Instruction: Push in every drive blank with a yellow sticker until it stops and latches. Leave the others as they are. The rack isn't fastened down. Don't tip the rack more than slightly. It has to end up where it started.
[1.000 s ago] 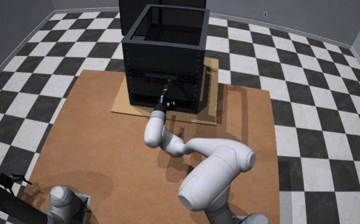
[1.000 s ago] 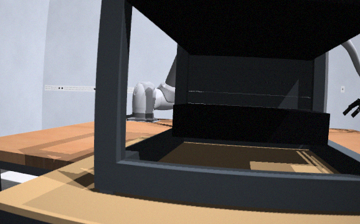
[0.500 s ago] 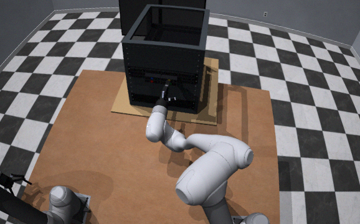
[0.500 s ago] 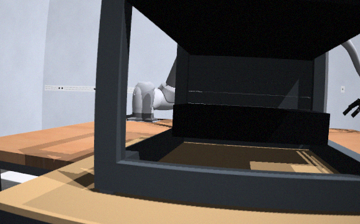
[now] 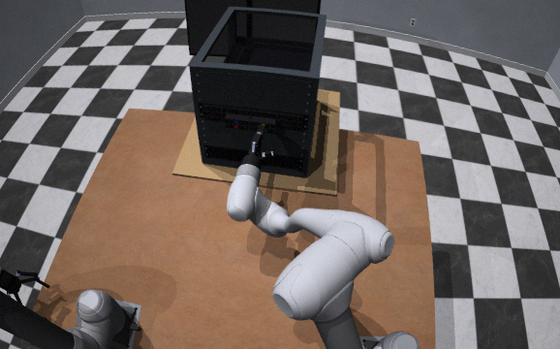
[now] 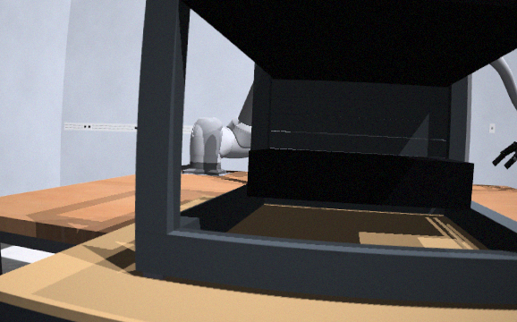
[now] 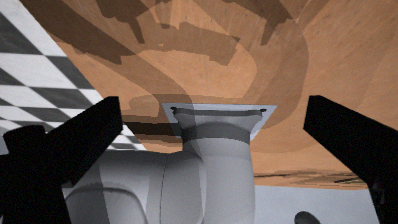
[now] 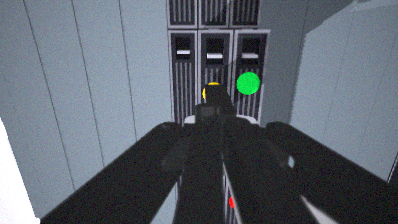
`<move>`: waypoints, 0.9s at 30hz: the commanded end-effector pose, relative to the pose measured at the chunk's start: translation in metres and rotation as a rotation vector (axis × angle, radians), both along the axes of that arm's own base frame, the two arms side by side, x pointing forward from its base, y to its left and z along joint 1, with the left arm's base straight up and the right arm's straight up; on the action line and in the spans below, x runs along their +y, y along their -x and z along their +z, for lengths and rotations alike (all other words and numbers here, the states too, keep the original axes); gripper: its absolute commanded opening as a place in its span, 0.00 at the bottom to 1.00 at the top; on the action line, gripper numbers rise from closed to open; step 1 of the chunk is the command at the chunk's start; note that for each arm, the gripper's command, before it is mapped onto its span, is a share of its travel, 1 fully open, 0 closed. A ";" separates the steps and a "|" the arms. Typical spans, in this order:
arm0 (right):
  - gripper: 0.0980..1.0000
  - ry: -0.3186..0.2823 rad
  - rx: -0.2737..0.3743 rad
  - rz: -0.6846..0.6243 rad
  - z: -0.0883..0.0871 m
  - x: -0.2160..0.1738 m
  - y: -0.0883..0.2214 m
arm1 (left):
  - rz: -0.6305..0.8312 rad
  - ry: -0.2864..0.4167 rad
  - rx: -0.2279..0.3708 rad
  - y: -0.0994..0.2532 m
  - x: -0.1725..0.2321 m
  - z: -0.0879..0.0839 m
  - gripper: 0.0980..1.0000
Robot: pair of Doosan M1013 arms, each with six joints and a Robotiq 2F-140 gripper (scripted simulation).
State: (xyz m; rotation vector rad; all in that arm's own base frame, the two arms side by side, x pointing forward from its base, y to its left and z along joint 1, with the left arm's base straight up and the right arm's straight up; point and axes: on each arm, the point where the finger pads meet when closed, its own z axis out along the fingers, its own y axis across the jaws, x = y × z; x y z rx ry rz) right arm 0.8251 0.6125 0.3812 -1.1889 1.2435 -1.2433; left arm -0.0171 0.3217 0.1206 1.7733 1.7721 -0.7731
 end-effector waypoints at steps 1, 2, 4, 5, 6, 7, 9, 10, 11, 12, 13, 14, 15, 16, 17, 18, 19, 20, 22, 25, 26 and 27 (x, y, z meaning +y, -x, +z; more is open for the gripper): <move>0.00 -0.001 -0.001 0.000 0.002 0.000 0.000 | 0.000 -0.001 0.000 0.000 0.000 0.000 1.00; 0.00 -0.001 -0.001 0.000 0.002 0.000 0.000 | 0.000 -0.001 0.000 0.000 0.000 0.000 1.00; 0.00 -0.001 -0.001 0.000 0.002 0.000 0.000 | 0.000 -0.001 0.000 0.000 0.000 0.000 1.00; 0.00 -0.001 -0.001 0.000 0.002 0.000 0.000 | 0.000 -0.001 0.000 0.000 0.000 0.000 1.00; 0.00 -0.001 -0.001 0.000 0.002 0.000 0.000 | 0.000 -0.001 0.000 0.000 0.000 0.000 1.00; 0.00 -0.001 -0.001 0.000 0.002 0.000 0.000 | 0.000 -0.001 0.000 0.000 0.000 0.000 1.00; 0.00 -0.001 -0.001 0.000 0.002 0.000 0.000 | 0.000 -0.001 0.000 0.000 0.000 0.000 1.00; 0.00 -0.001 -0.001 0.000 0.002 0.000 0.000 | 0.000 -0.001 0.000 0.000 0.000 0.000 1.00; 0.00 -0.001 -0.001 0.000 0.002 0.000 0.000 | 0.000 -0.001 0.000 0.000 0.000 0.000 1.00; 0.00 -0.001 -0.001 0.000 0.002 0.000 0.000 | 0.000 -0.001 0.000 0.000 0.000 0.000 1.00; 0.00 -0.001 -0.001 0.000 0.002 0.000 0.000 | 0.000 -0.001 0.000 0.000 0.000 0.000 1.00; 0.00 -0.001 -0.001 0.000 0.002 0.000 0.000 | 0.000 -0.001 0.000 0.000 0.000 0.000 1.00; 0.00 -0.001 -0.001 0.000 0.002 0.000 0.000 | 0.000 -0.001 0.000 0.000 0.000 0.000 1.00; 0.00 -0.001 -0.001 0.000 0.002 0.000 0.000 | 0.000 -0.001 0.000 0.000 0.000 0.000 1.00; 0.00 -0.001 -0.001 0.000 0.002 0.000 0.000 | 0.000 -0.001 0.000 0.000 0.000 0.000 1.00; 0.00 -0.001 -0.001 0.000 0.002 0.000 -0.001 | 0.000 -0.001 0.000 0.000 0.000 0.000 1.00; 0.00 -0.001 -0.001 0.000 0.002 0.000 -0.003 | 0.000 -0.001 0.000 0.000 0.000 0.000 1.00; 0.00 -0.001 -0.001 0.000 0.002 0.000 -0.004 | 0.000 -0.001 0.000 0.000 0.000 0.000 1.00; 0.00 -0.001 -0.001 0.000 0.001 0.000 -0.007 | 0.000 -0.001 0.000 0.000 0.000 0.000 1.00; 0.00 -0.001 -0.001 0.000 0.001 0.000 -0.010 | 0.000 -0.001 0.000 0.000 0.000 0.000 1.00; 0.00 -0.001 -0.001 0.000 0.001 0.000 -0.010 | 0.000 -0.001 0.000 0.000 0.000 0.000 1.00; 0.00 -0.001 -0.001 0.000 0.001 0.000 -0.010 | 0.000 -0.001 0.000 0.000 0.000 0.000 1.00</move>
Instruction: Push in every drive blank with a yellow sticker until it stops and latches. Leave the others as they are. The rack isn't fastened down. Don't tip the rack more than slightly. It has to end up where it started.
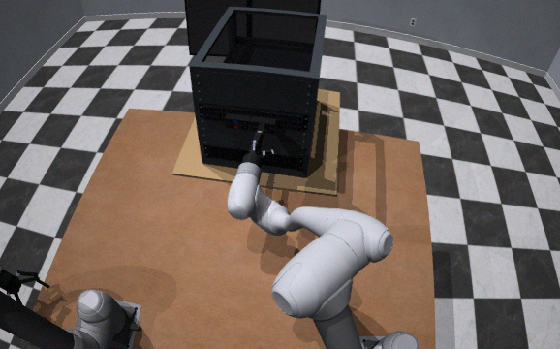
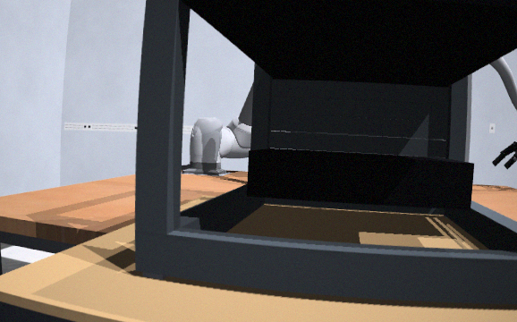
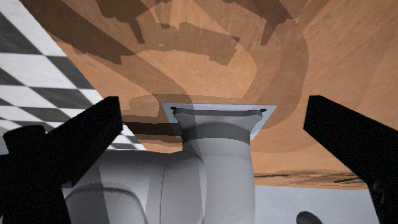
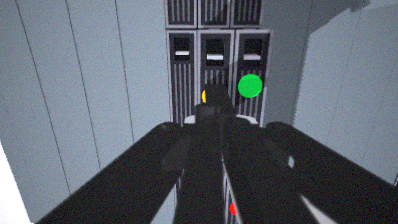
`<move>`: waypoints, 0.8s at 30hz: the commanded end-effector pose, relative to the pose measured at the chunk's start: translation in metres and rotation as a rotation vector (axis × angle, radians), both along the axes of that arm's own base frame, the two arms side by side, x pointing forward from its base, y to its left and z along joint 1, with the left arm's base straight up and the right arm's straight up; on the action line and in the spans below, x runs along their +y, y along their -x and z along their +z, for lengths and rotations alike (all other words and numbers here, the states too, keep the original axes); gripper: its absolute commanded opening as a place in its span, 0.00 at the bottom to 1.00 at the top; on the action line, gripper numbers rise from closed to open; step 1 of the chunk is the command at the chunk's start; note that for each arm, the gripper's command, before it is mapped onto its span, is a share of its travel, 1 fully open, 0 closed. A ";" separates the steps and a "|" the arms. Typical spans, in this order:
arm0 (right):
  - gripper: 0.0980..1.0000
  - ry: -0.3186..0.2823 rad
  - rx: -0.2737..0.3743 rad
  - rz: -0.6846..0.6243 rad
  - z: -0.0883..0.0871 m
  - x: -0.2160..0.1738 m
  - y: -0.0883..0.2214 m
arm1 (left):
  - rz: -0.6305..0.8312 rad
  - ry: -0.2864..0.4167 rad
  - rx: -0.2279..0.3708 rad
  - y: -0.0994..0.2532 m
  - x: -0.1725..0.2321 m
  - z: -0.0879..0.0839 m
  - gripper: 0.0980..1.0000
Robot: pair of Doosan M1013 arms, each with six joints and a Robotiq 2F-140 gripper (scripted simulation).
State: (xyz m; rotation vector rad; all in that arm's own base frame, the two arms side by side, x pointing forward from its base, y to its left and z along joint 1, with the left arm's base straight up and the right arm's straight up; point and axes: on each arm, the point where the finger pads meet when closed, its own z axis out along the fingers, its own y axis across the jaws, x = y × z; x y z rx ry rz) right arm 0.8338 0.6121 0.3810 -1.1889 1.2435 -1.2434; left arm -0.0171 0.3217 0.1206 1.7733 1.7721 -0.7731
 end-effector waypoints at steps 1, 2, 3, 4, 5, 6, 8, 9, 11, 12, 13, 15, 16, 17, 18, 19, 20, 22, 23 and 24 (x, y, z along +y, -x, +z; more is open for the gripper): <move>0.00 -0.001 -0.001 0.000 0.002 0.000 -0.001 | 0.000 -0.001 0.000 0.000 0.000 0.000 1.00; 0.00 -0.001 -0.001 0.000 0.002 0.000 -0.001 | 0.000 -0.001 0.000 0.000 0.000 0.000 1.00; 0.00 -0.001 -0.001 0.000 0.002 0.000 -0.001 | 0.000 -0.001 0.000 0.000 0.000 0.000 1.00; 0.00 -0.001 -0.001 0.000 0.002 0.000 -0.001 | 0.000 -0.001 0.000 0.000 0.000 0.000 1.00; 0.00 -0.001 -0.001 0.000 0.002 0.000 -0.001 | 0.000 -0.001 0.000 0.000 0.000 0.000 1.00; 0.00 -0.001 -0.001 0.000 0.002 0.000 -0.001 | 0.000 -0.001 0.000 0.000 0.000 0.000 1.00; 0.00 -0.001 -0.001 0.000 0.002 0.000 -0.001 | 0.000 -0.001 0.000 0.000 0.000 0.000 1.00; 0.00 -0.001 -0.001 0.000 0.002 0.000 -0.002 | 0.000 -0.001 0.000 0.000 0.000 0.000 1.00; 0.00 -0.001 -0.001 0.000 0.002 0.000 -0.004 | 0.000 -0.001 0.000 0.000 0.000 0.000 1.00; 0.00 -0.001 -0.001 0.000 0.002 0.000 -0.005 | 0.000 -0.001 0.000 0.000 0.000 0.000 1.00; 0.00 -0.001 -0.001 0.000 0.002 0.000 -0.007 | 0.000 -0.001 0.000 0.000 0.000 0.000 1.00; 0.00 -0.001 -0.001 0.000 0.002 0.000 -0.009 | 0.000 -0.001 0.000 0.000 0.000 0.000 1.00; 0.00 -0.001 -0.001 0.000 0.002 0.000 -0.009 | 0.000 -0.001 0.000 0.000 0.000 0.000 1.00; 0.00 -0.001 -0.001 0.000 0.002 0.000 -0.010 | 0.000 -0.001 0.000 0.000 0.000 0.000 1.00; 0.00 -0.001 -0.001 0.000 0.002 0.000 -0.011 | 0.000 -0.001 0.000 0.000 0.000 0.000 1.00; 0.00 -0.001 -0.001 0.000 0.002 0.000 -0.011 | 0.000 -0.001 0.000 0.000 0.000 0.000 1.00; 0.00 -0.001 -0.001 0.000 0.002 0.000 -0.011 | 0.000 -0.001 0.000 0.000 0.000 0.000 1.00; 0.00 -0.001 -0.001 0.000 0.002 0.000 -0.011 | 0.000 -0.001 0.000 0.000 0.000 0.000 1.00; 0.00 -0.001 -0.001 0.000 0.002 0.000 -0.011 | 0.000 -0.001 0.000 0.000 0.000 0.000 1.00; 0.00 -0.001 -0.001 0.000 0.002 0.000 -0.011 | 0.000 -0.001 0.000 0.000 0.000 0.000 1.00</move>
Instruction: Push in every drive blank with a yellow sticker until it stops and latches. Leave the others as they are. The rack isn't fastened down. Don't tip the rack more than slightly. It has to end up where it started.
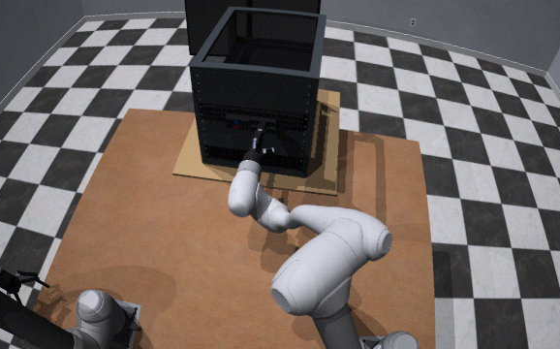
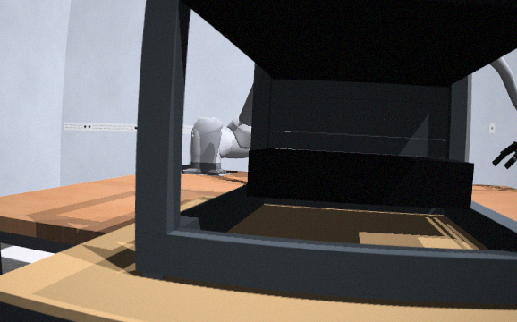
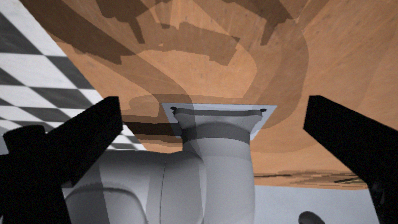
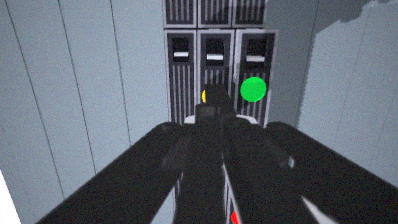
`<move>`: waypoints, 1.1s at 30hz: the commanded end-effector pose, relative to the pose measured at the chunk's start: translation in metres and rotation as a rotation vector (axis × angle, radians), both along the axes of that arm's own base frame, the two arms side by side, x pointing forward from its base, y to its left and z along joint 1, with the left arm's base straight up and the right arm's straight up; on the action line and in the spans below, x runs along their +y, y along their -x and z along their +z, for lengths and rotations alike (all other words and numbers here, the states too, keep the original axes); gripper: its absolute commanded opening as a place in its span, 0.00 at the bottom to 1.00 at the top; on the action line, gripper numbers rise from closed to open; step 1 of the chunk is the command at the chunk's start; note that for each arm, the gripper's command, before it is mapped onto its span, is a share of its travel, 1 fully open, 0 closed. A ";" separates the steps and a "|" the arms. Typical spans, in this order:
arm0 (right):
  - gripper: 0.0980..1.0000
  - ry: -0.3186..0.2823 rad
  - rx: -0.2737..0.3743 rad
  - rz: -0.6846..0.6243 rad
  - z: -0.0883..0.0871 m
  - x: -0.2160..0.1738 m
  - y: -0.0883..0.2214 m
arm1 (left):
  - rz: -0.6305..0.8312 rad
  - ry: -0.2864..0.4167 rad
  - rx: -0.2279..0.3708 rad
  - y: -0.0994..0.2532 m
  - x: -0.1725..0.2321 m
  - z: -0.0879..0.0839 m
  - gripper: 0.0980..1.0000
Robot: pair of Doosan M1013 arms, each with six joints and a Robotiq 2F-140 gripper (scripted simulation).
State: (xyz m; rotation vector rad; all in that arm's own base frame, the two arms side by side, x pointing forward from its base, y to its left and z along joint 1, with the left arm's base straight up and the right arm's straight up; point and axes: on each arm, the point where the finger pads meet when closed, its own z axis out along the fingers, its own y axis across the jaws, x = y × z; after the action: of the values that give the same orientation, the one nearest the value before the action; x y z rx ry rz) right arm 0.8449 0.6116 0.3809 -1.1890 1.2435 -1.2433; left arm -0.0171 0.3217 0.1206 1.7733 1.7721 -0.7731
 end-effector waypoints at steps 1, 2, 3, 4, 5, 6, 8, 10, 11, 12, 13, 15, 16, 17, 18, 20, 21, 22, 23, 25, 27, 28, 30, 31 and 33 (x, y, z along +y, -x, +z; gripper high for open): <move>0.00 -0.001 -0.001 0.000 0.002 0.000 0.000 | 0.000 -0.001 0.000 0.000 0.000 0.000 1.00; 0.00 -0.001 -0.001 0.000 0.002 0.000 0.000 | 0.000 -0.001 0.000 0.000 0.000 0.000 1.00; 0.00 -0.001 -0.001 0.000 0.002 0.000 0.000 | 0.000 -0.001 0.000 0.000 0.000 0.000 1.00; 0.00 -0.001 -0.001 0.000 0.002 0.000 -0.001 | 0.000 -0.001 0.000 0.000 0.000 0.000 1.00; 0.00 -0.001 -0.001 0.000 0.002 0.000 -0.001 | 0.000 -0.001 0.000 0.000 0.000 0.000 1.00; 0.00 -0.001 -0.001 0.000 0.002 0.000 -0.003 | 0.000 -0.001 0.000 0.000 0.000 0.000 1.00; 0.00 -0.001 -0.001 0.000 0.002 0.000 -0.004 | 0.000 -0.001 0.000 0.000 0.000 0.000 1.00; 0.00 -0.001 -0.001 0.000 0.002 0.000 -0.006 | 0.000 -0.001 0.000 0.000 0.000 0.000 1.00; 0.00 -0.001 -0.001 0.000 0.002 0.000 -0.008 | 0.000 -0.001 0.000 0.000 0.000 0.000 1.00; 0.00 -0.001 -0.001 0.000 0.002 0.000 -0.009 | 0.000 -0.001 0.000 0.000 0.000 0.000 1.00; 0.00 -0.001 -0.001 0.000 0.002 0.000 -0.010 | 0.000 -0.001 0.000 0.000 0.000 0.000 1.00; 0.00 -0.001 -0.001 0.000 0.002 0.000 -0.010 | 0.000 -0.001 0.000 0.000 0.000 0.000 1.00; 0.00 -0.001 -0.001 0.000 0.002 0.000 -0.010 | 0.000 -0.001 0.000 0.000 0.000 0.000 1.00; 0.00 -0.001 -0.001 0.000 0.002 0.000 -0.010 | 0.000 -0.001 0.000 0.000 0.000 0.000 1.00; 0.00 -0.001 -0.001 0.000 0.002 0.000 -0.010 | 0.000 -0.001 0.000 0.000 0.000 0.000 1.00; 0.00 -0.001 -0.001 0.000 0.002 0.000 -0.010 | 0.000 -0.001 0.000 0.000 0.000 0.000 1.00; 0.00 -0.001 -0.001 0.000 0.002 0.000 -0.010 | 0.000 -0.001 0.000 0.000 0.000 0.000 1.00; 0.00 -0.001 -0.001 0.000 0.002 0.000 -0.010 | 0.000 -0.001 0.000 0.000 0.000 0.000 1.00; 0.00 -0.001 -0.001 0.000 0.002 -0.001 -0.010 | 0.000 -0.001 0.000 0.000 0.000 0.000 1.00; 0.00 -0.001 -0.001 0.000 0.002 -0.001 -0.011 | 0.000 -0.001 0.000 0.000 0.000 0.000 1.00; 0.00 -0.001 -0.001 0.000 0.002 -0.001 -0.011 | 0.000 -0.001 0.000 0.000 0.000 0.000 1.00; 0.00 -0.001 -0.001 0.000 0.002 -0.001 -0.012 | 0.000 -0.001 0.000 0.000 0.000 0.000 1.00; 0.00 -0.001 -0.001 0.000 0.002 -0.001 -0.013 | 0.000 -0.001 0.000 0.000 0.000 0.000 1.00; 0.00 -0.001 -0.001 0.000 0.002 -0.001 -0.013 | 0.000 -0.001 0.000 0.000 0.000 0.000 1.00; 0.00 -0.001 -0.001 0.000 0.002 -0.001 -0.013 | 0.000 -0.001 0.000 0.000 0.000 0.000 1.00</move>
State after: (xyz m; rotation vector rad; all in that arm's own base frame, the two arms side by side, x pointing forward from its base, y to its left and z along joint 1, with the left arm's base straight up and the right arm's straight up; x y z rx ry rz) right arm 0.8577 0.6110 0.3810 -1.1890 1.2435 -1.2433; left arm -0.0171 0.3217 0.1206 1.7733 1.7721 -0.7731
